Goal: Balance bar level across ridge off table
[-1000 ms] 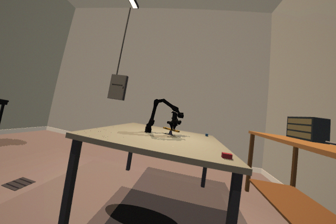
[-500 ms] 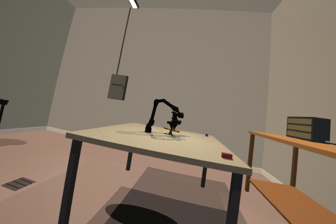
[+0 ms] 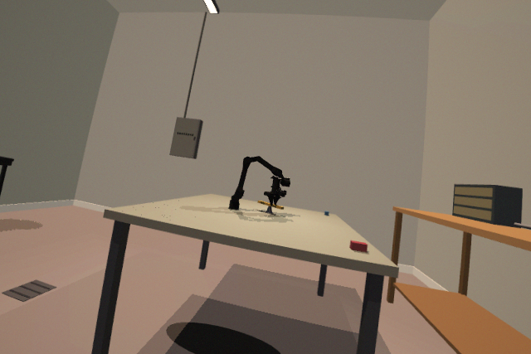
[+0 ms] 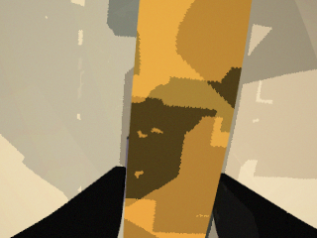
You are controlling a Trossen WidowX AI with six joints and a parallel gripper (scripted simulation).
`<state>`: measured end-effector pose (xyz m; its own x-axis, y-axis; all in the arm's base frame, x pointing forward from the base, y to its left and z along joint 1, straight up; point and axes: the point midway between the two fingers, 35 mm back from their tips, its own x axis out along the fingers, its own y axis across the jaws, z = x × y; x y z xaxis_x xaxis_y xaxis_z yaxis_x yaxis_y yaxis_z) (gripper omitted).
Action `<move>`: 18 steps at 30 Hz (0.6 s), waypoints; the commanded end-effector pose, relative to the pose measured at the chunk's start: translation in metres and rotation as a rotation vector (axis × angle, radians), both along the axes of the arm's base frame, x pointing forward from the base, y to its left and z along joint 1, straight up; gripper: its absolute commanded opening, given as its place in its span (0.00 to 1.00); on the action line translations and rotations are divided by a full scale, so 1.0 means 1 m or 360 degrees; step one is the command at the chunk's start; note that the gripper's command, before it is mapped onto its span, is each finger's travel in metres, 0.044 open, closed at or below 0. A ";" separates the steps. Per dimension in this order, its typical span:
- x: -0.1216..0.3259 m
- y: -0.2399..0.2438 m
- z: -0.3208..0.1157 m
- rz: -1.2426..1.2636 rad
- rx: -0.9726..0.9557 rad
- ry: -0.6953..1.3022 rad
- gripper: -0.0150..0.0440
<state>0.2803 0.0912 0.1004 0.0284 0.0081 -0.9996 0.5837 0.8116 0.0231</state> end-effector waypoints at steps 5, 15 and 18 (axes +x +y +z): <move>0.000 0.000 0.000 0.0000 0.0000 0.0000 0.55; 0.000 0.000 0.000 0.0000 0.0000 0.0000 0.57; 0.000 0.000 0.000 0.0000 0.0000 0.0000 0.57</move>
<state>0.2803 0.0912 0.1004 0.0284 0.0081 -0.9996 0.5837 0.8116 0.0232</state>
